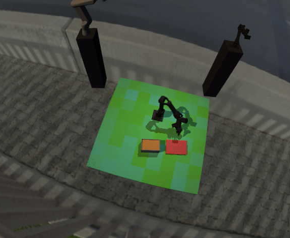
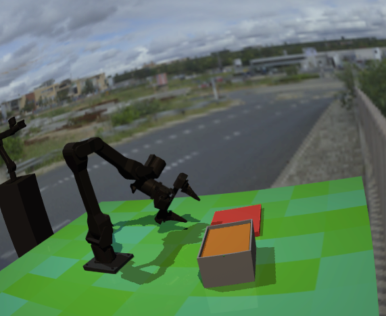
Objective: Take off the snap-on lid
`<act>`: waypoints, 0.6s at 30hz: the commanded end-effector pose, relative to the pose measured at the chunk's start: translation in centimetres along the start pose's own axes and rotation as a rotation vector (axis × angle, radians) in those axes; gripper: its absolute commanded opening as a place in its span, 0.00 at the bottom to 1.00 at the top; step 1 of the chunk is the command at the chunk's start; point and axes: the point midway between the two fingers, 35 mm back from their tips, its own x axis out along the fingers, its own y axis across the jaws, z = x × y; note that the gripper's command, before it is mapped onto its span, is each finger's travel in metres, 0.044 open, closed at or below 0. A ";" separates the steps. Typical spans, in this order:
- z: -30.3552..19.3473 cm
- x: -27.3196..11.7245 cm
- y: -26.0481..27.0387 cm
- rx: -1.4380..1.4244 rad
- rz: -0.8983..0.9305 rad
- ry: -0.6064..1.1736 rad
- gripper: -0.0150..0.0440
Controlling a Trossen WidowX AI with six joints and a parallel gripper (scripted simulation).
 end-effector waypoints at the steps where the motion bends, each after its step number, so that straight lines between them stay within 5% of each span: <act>1: 0.0 -0.7 0.5 0.006 0.003 -0.001 1.00; 18: 0.0 -3.7 2.2 0.006 0.001 -0.001 1.00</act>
